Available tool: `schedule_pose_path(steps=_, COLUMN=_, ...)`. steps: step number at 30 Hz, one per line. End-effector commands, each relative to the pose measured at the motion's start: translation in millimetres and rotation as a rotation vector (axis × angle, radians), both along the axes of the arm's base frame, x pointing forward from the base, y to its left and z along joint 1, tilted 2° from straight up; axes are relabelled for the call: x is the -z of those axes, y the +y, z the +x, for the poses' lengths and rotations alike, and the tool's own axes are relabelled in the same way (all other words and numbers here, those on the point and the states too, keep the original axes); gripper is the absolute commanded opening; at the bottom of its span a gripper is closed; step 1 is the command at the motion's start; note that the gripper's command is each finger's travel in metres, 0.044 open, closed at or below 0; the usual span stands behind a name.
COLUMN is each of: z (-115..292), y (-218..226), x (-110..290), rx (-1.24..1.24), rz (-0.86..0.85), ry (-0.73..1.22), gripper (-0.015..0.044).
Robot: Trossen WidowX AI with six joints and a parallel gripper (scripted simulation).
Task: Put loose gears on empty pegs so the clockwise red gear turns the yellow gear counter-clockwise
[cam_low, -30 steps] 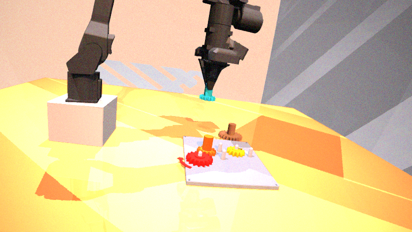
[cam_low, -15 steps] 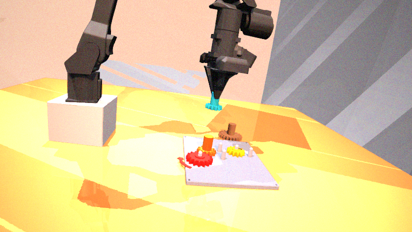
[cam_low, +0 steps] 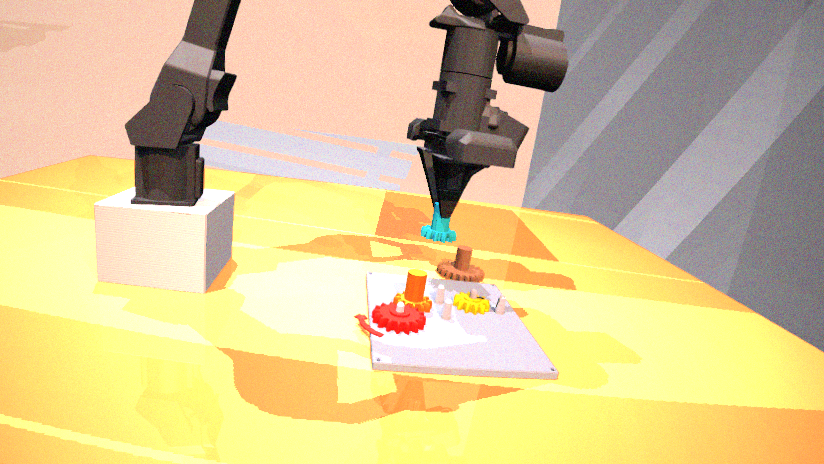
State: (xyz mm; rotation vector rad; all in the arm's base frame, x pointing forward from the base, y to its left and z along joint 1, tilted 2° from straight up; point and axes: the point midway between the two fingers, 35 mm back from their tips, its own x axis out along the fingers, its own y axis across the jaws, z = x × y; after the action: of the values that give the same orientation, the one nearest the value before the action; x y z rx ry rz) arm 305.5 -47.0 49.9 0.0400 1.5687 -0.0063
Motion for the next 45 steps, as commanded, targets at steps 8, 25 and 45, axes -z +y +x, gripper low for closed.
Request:
schedule_pose_path(steps=8, z=-0.4, y=-25.7, x=11.6, rx=-0.012, rz=-0.006, ry=-0.001, gripper=0.0000)
schedule_pose_path(steps=25, z=-1.3, y=-36.5, x=13.9, rx=-0.015, rz=-0.008, ry=-0.001, gripper=0.0000)
schedule_pose_path(steps=45, z=-1.1, y=-36.4, x=14.9, rx=-0.213, rz=-0.008, ry=-0.005, gripper=0.0000)
